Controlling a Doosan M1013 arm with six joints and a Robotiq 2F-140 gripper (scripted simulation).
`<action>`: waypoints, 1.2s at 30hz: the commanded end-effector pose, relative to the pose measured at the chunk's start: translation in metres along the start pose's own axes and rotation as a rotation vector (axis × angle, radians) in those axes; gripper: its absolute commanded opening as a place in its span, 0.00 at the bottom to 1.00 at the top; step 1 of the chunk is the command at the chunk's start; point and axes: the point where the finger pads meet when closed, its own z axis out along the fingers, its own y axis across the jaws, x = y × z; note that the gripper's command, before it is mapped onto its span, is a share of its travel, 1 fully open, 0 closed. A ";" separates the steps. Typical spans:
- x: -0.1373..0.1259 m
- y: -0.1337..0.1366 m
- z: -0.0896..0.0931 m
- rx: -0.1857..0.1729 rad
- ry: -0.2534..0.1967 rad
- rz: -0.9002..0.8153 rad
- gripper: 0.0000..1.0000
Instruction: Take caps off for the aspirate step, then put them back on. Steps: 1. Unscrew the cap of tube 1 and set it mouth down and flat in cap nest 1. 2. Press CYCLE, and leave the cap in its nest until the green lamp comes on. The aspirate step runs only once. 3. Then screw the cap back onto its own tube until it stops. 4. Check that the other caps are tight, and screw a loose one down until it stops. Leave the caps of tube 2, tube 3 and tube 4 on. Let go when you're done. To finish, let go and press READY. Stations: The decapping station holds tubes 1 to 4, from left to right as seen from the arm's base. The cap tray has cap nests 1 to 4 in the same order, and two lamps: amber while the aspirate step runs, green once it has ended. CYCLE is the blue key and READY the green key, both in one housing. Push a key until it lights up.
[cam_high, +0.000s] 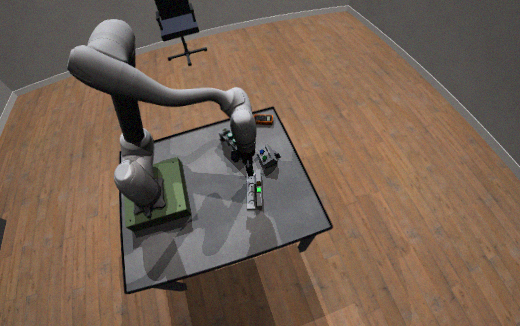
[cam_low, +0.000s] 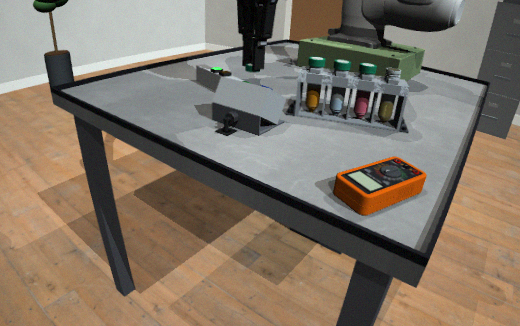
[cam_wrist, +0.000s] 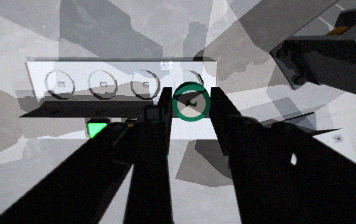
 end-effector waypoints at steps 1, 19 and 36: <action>-0.001 0.000 -0.016 -0.001 -0.001 0.000 0.30; 0.003 0.008 -0.081 -0.001 -0.001 0.083 0.30; 0.059 0.111 -0.081 -0.001 -0.001 0.356 0.30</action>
